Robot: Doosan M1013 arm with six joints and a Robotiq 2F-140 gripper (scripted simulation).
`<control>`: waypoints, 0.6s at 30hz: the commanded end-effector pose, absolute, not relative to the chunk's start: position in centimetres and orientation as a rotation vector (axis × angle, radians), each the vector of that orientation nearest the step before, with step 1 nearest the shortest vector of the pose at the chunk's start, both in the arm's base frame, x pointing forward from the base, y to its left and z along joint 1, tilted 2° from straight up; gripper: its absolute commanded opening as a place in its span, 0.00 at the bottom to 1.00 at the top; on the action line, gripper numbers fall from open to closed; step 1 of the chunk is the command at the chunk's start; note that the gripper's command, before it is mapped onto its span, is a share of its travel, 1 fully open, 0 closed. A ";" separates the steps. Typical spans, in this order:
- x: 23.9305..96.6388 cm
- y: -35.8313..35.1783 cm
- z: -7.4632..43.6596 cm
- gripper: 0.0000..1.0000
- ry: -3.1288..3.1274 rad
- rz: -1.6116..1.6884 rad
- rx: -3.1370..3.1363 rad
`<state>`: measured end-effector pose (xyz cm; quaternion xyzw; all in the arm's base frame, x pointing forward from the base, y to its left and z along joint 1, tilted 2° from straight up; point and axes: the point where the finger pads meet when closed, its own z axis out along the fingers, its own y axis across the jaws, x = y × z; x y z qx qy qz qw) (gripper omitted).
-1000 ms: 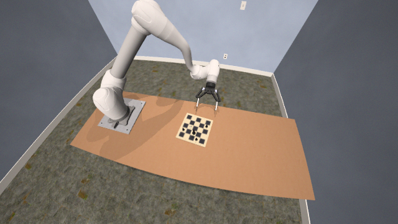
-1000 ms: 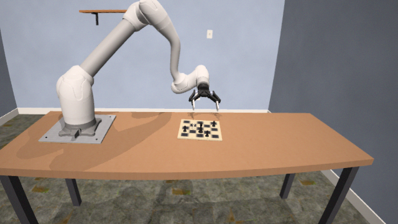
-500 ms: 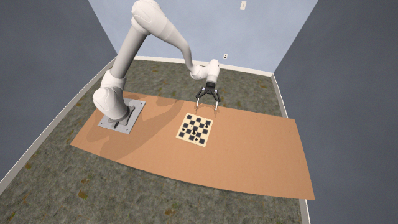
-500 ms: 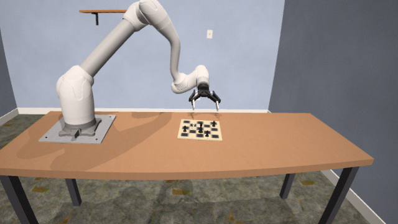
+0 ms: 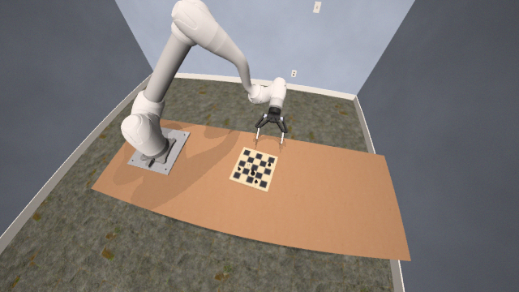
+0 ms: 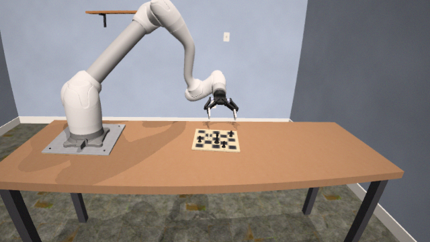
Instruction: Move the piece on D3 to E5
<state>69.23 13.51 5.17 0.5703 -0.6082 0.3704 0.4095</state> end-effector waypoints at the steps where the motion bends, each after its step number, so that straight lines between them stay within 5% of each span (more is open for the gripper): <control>1: 69.2 13.5 5.2 1.00 -1.532 0.933 1.437; 18: 69.1 13.6 12.6 1.00 -1.538 0.931 1.436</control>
